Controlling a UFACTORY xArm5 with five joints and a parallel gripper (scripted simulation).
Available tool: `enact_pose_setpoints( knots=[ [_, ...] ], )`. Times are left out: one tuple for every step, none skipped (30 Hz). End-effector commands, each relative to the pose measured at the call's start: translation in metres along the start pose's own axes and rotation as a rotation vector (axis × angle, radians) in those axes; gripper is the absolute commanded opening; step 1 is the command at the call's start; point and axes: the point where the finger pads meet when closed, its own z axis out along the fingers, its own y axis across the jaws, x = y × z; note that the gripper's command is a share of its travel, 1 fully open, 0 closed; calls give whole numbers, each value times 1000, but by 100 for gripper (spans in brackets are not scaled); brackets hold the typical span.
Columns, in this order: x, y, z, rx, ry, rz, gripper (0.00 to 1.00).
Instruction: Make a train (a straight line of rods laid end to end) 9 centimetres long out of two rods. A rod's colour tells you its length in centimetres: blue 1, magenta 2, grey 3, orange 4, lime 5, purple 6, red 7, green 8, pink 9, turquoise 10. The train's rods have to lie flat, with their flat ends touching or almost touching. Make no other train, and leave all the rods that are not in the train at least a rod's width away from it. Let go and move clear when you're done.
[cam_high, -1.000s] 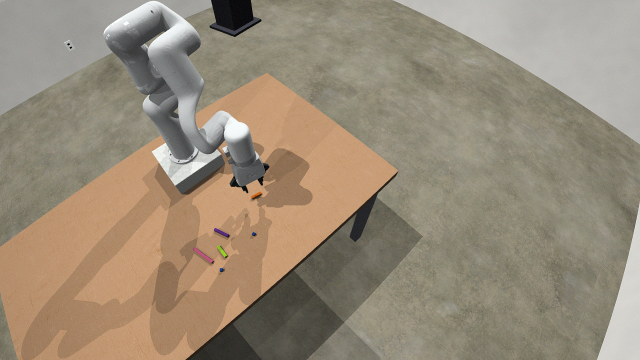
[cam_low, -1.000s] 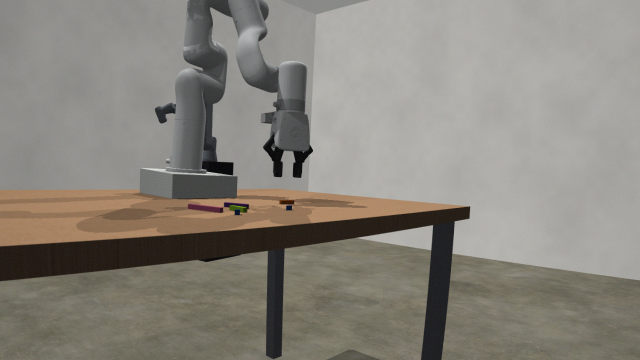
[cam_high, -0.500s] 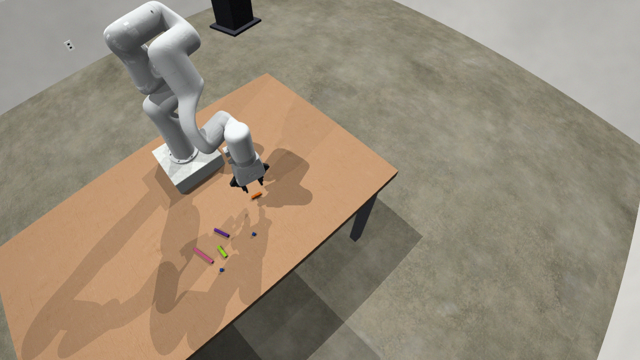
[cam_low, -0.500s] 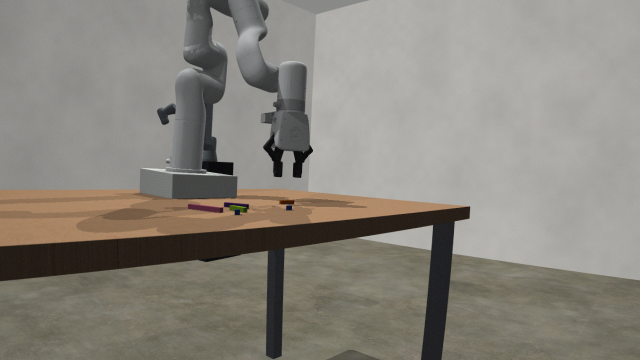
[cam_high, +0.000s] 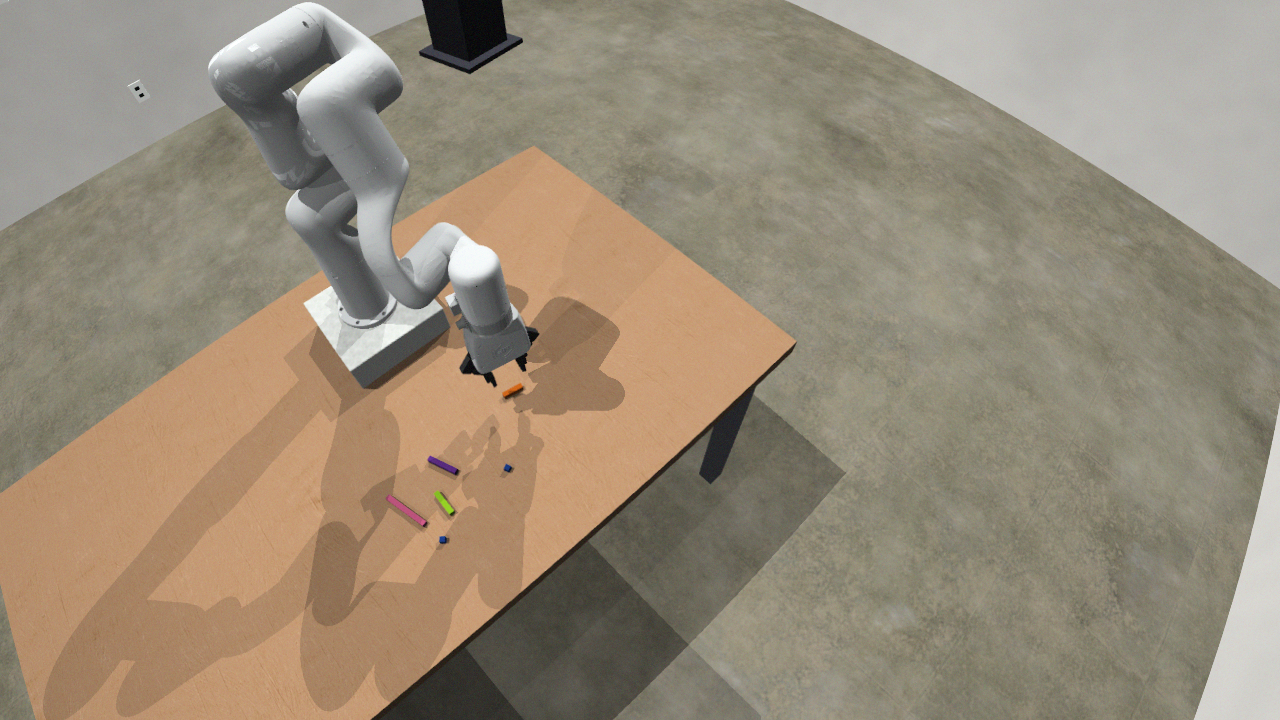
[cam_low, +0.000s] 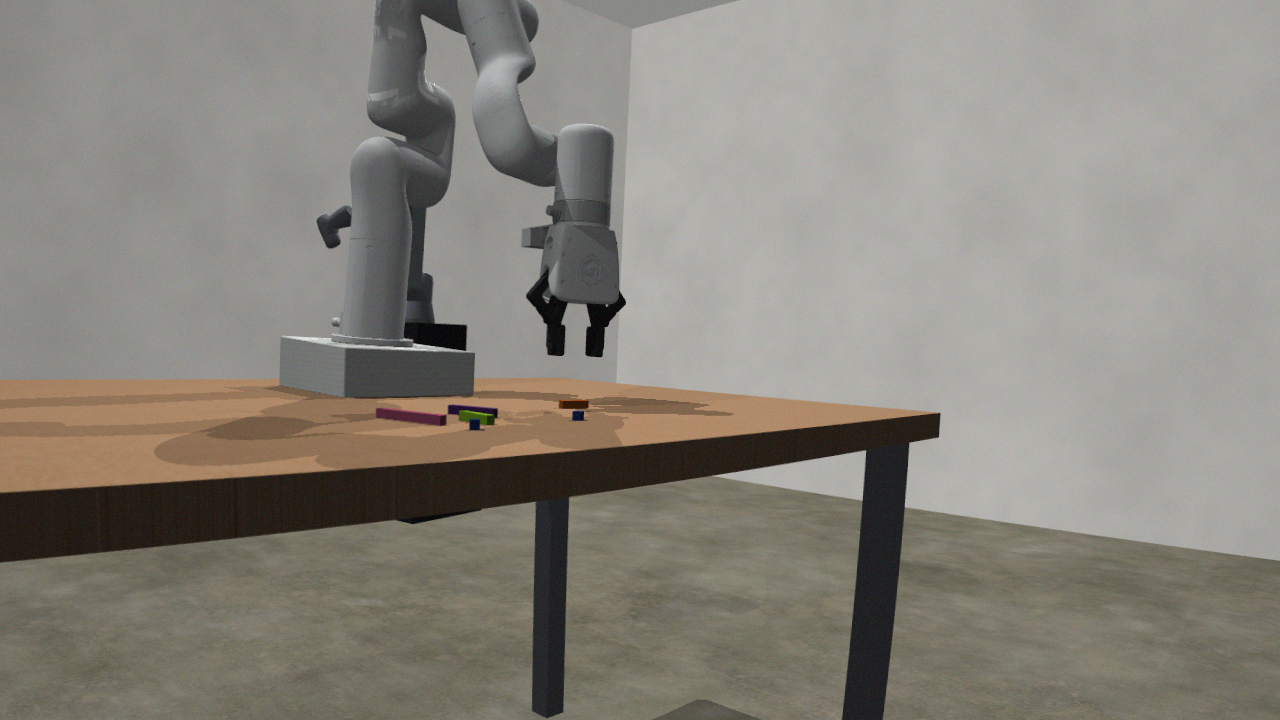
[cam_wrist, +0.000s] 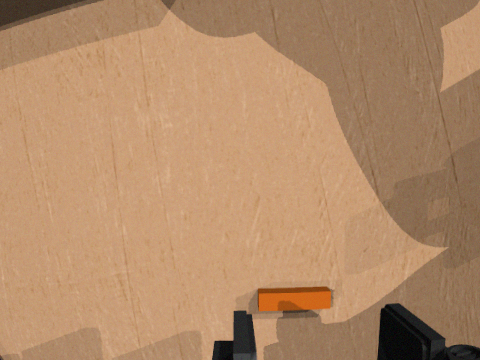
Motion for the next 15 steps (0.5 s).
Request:
enact_pose_setpoints(
  knots=[
    [-1, 1, 2, -1, -2, 0, 59],
    [-1, 1, 3, -1, -2, 0, 59],
    [-1, 1, 4, -1, -2, 0, 59],
    [-1, 1, 5, -1, -2, 0, 59],
    [-1, 1, 6, -1, -2, 0, 59],
    [-1, 1, 7, -1, -2, 0, 59],
    [-1, 1, 8, -1, -2, 0, 59],
    [-1, 1, 10, -1, -2, 0, 59],
    [-1, 1, 11, -1, -2, 0, 59],
    [-1, 1, 13, -1, -2, 0, 59],
    [-1, 1, 14, -1, -2, 0, 59],
    [-1, 1, 16, -1, -2, 0, 59],
    [-1, 1, 16, -1, -2, 0, 59],
    [-1, 1, 16, -1, -2, 0, 59],
    [-1, 1, 17, -1, -2, 0, 59]
  ],
)
